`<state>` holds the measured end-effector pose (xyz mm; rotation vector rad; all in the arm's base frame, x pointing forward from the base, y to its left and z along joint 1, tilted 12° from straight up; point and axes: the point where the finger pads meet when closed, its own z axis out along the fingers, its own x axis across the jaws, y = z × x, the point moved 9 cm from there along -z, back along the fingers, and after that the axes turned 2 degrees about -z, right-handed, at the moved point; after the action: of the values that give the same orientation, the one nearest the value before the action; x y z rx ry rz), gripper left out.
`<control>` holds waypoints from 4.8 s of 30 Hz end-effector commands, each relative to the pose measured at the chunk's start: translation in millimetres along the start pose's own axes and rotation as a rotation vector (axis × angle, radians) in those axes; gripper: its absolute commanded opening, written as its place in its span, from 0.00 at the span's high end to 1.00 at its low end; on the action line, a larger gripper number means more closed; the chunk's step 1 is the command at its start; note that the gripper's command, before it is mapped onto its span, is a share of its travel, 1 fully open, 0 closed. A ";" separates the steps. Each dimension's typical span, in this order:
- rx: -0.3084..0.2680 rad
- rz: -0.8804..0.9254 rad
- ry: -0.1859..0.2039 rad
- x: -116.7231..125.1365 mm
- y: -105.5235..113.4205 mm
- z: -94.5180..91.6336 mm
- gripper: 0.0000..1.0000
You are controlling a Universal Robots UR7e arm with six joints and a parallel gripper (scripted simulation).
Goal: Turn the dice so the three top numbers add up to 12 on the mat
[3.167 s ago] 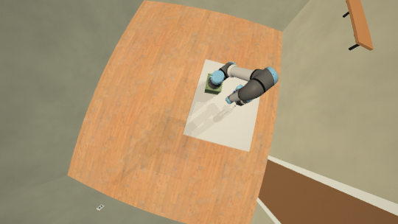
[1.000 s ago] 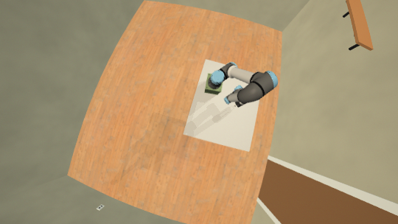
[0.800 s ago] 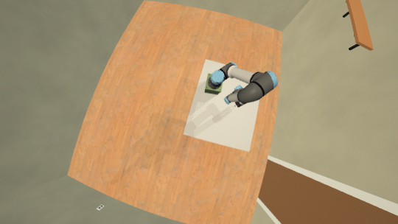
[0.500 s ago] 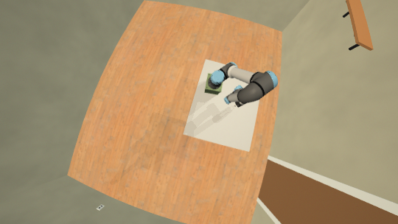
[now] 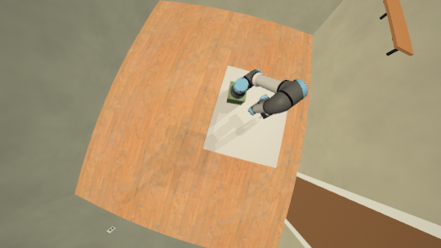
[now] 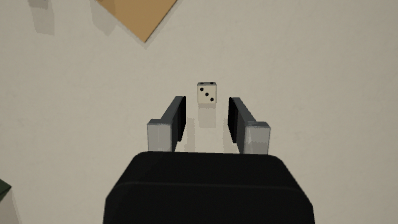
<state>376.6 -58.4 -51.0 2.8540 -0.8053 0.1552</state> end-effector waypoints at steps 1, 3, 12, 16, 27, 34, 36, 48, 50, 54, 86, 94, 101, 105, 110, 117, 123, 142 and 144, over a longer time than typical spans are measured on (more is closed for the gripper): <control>0.000 0.000 0.001 0.2 -0.1 2.6 0.30; 0.000 0.000 0.001 0.2 -0.1 4.4 0.30; 0.000 0.000 0.001 0.2 -0.3 12.8 0.30; 0.000 0.000 0.001 0.2 -0.4 18.9 0.30; 0.000 0.000 0.001 0.1 -0.6 34.8 0.30; 0.000 0.000 0.001 0.1 -0.8 42.7 0.30; 0.000 0.000 0.001 0.1 -0.8 44.8 0.30; 0.000 0.000 0.001 0.1 -0.9 50.2 0.30; 0.000 0.000 0.001 0.1 -0.9 50.4 0.30; 0.000 0.000 0.001 0.1 -0.9 50.4 0.30; 0.000 0.000 0.001 0.1 -0.9 50.4 0.30; 0.000 0.000 0.001 0.1 -0.9 52.6 0.30; 0.000 0.000 0.001 0.1 -0.9 58.5 0.30; 0.000 0.000 0.001 0.1 -0.9 64.9 0.30; 0.000 0.000 0.001 0.1 -0.9 72.1 0.30; 0.000 0.000 0.001 0.1 -0.9 75.9 0.30; 0.000 0.000 0.001 0.1 -0.9 76.4 0.30; 0.000 0.000 0.001 0.1 -0.9 76.4 0.30; 0.000 0.000 0.001 0.1 -0.9 76.4 0.30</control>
<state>381.0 -72.4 -126.4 2.8539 -0.8056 0.1550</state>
